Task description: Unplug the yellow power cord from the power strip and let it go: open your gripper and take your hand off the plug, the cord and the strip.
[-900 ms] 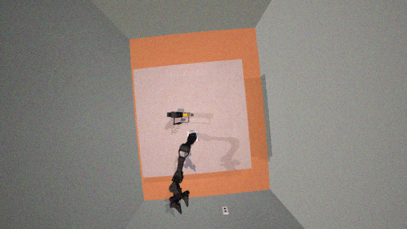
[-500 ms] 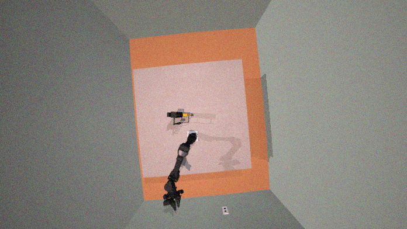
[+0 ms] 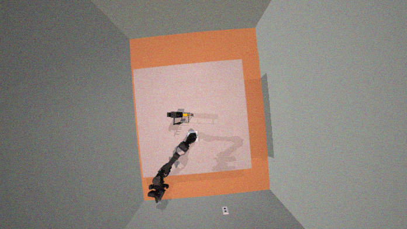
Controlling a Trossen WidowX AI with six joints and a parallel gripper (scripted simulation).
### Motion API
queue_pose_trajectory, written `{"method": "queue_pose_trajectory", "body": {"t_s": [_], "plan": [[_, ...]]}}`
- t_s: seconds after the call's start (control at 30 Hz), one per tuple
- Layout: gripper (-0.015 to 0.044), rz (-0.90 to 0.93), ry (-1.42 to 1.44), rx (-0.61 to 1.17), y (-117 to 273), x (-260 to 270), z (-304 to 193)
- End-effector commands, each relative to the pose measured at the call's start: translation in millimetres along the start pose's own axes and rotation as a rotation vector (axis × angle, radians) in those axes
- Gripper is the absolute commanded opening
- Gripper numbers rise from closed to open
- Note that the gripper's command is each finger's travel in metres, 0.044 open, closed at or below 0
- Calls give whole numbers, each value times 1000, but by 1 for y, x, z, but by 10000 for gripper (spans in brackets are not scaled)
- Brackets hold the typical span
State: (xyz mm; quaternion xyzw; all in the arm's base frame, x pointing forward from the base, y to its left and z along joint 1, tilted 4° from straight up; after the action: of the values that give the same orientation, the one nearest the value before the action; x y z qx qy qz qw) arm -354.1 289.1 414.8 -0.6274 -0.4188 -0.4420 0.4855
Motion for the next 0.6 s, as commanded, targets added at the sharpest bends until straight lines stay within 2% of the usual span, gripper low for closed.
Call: {"method": "queue_pose_trajectory", "body": {"t_s": [0.0, 0.57], "plan": [[160, 1, 44, -109, 22, 12, 35], [160, -33, 164, -540, 143, 50, 154]]}}
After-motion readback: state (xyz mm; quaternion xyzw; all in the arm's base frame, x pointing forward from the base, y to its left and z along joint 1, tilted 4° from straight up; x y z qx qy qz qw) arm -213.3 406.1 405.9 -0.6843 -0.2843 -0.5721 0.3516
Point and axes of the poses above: the point midway between the two fingers, 35 mm back from their tips, its own y axis back along the fingers, its own x axis across the jaws, z = x × y, the point moved 1 cm from there along y, back along the fingers, and after that the axes turned 4 degrees about y, right-handed, at the moved point
